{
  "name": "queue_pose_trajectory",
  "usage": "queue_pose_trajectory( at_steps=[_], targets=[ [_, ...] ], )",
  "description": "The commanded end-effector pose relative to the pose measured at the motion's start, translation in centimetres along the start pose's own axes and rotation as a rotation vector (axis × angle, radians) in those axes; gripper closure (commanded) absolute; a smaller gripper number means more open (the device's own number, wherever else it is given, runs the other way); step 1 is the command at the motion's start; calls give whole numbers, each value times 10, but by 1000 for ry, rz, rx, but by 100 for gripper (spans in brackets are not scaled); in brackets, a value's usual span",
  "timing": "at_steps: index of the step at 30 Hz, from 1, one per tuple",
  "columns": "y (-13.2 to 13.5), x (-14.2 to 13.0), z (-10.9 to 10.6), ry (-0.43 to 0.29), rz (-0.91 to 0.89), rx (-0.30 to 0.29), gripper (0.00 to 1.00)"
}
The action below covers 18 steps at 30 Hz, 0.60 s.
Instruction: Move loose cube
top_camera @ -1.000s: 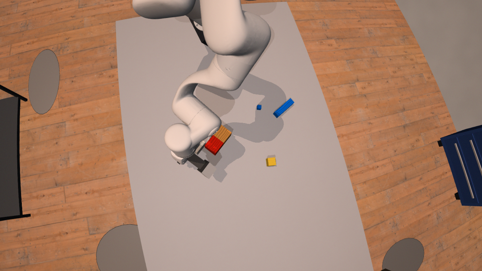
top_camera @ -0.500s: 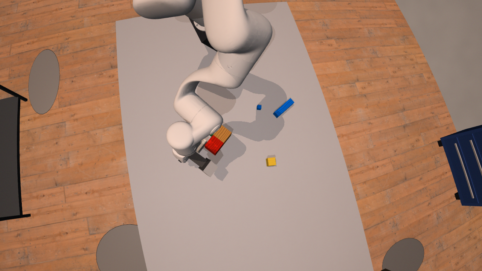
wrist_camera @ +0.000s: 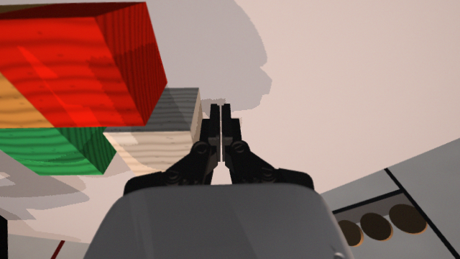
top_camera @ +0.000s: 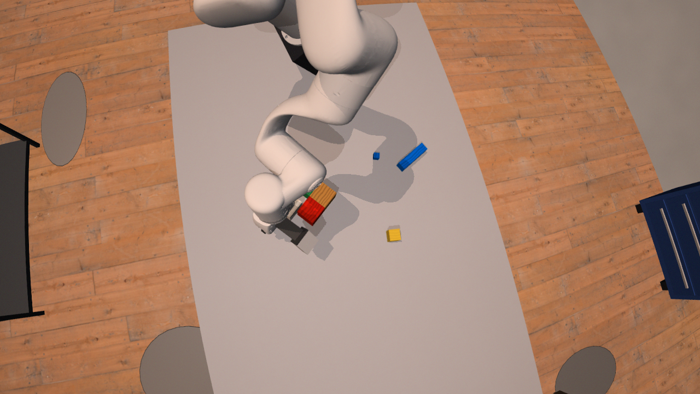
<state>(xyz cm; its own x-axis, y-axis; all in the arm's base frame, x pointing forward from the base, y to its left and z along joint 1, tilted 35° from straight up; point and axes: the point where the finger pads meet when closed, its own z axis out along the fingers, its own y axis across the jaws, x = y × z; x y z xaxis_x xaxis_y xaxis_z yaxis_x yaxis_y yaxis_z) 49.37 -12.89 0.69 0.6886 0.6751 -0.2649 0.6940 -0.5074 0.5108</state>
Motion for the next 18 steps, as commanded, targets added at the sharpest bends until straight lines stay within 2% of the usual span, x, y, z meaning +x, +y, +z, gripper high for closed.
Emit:
queue_pose_trajectory(
  at_steps=[1, 18],
  targets=[
    [-1, 1, -1, 3, 0, -2, 100],
    [-9, 1, -1, 3, 0, -2, 100]
  ],
)
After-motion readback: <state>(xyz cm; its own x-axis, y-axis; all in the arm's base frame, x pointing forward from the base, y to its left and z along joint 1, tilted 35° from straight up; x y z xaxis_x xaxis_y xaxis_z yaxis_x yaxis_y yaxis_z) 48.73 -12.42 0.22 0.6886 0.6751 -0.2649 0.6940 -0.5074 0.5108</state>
